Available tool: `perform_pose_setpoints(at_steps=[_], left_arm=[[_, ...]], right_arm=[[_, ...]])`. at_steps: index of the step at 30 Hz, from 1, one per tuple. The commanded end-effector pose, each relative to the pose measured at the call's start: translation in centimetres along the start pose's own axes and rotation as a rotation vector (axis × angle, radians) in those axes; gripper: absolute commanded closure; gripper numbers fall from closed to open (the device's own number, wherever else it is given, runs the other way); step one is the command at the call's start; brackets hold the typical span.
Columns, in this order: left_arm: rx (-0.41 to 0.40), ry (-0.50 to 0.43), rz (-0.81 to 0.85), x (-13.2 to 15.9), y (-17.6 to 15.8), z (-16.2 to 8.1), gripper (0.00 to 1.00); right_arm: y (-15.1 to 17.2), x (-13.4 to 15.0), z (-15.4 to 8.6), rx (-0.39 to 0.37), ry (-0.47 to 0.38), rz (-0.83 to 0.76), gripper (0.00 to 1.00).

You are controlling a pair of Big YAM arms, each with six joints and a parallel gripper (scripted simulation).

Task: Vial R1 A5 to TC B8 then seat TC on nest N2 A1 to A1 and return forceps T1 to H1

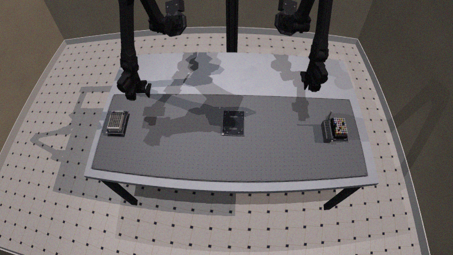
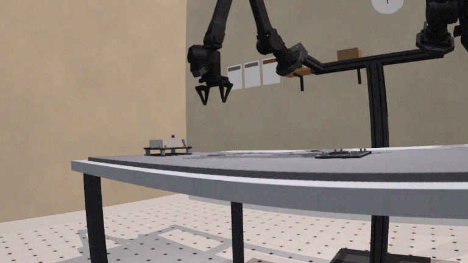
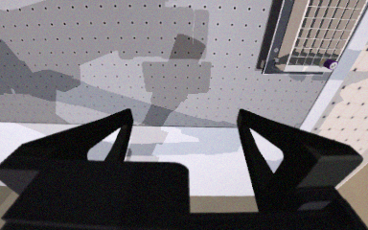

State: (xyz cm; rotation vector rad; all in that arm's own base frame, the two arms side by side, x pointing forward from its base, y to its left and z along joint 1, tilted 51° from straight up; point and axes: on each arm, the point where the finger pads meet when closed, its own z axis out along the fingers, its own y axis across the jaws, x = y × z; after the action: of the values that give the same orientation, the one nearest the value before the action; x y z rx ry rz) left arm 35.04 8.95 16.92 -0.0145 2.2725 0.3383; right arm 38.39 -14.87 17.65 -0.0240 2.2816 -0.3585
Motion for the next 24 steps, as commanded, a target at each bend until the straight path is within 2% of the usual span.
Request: perform_pose_setpoints(at_steps=[1,14,20,24], left_arm=[[-0.006,-0.012,-0.015,-0.7,0.3,-0.2,0.77],[-0.006,-0.012,-0.015,-0.7,0.3,-0.2,0.77],[-0.006,-0.012,-0.015,-0.7,0.3,-0.2,0.77],[-0.006,-0.012,-0.015,-0.7,0.3,-0.2,0.77]], right_arm=[[1.0,-0.1,-1.0,-0.001,-0.011,0.021,0.00],[5.4,1.3,-3.2,-0.003,-0.010,0.022,0.00],[6.8,1.7,-3.8,-0.003,-0.010,0.022,0.00],[6.3,1.1,-3.7,0.005,-0.019,0.020,0.00]])
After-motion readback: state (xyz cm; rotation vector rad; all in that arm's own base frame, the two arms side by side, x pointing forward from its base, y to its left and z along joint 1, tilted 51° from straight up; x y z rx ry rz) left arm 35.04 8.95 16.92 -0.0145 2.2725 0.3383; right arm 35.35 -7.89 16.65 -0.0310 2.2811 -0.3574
